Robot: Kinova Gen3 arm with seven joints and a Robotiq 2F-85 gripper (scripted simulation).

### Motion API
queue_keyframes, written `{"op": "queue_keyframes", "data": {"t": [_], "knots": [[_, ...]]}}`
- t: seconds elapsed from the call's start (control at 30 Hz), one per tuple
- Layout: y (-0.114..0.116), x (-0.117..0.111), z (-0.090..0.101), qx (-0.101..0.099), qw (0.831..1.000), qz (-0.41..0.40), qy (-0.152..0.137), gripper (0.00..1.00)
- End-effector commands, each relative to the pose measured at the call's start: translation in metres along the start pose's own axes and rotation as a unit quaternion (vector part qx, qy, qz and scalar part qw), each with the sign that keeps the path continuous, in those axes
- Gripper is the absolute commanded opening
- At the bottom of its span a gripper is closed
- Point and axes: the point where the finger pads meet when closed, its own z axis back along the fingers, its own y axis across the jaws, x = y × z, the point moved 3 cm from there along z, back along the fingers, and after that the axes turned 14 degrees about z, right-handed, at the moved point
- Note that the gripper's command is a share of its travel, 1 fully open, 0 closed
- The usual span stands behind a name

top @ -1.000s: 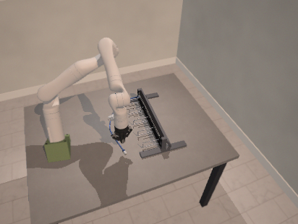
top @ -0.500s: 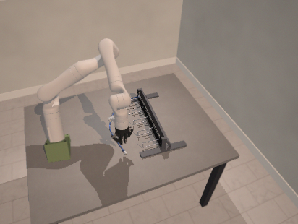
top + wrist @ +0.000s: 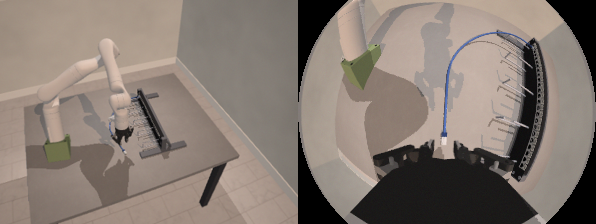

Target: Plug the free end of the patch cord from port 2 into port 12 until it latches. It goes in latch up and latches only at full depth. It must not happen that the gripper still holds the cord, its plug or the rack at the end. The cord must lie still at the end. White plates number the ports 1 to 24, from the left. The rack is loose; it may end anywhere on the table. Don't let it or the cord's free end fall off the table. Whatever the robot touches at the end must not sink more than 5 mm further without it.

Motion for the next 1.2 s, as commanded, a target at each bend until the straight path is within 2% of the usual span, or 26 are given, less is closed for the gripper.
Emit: {"op": "queue_keyframes", "data": {"t": [0.0, 0.7, 1.17], "knots": [[0.0, 0.0, 0.001, 0.0, 1.0, 0.0, -0.001, 0.37], [0.0, 0.0, 0.0, 0.0, 1.0, 0.0, -0.001, 0.37], [0.0, 0.0, -0.011, 0.001, 1.0, 0.0, -0.001, 0.37]]}}
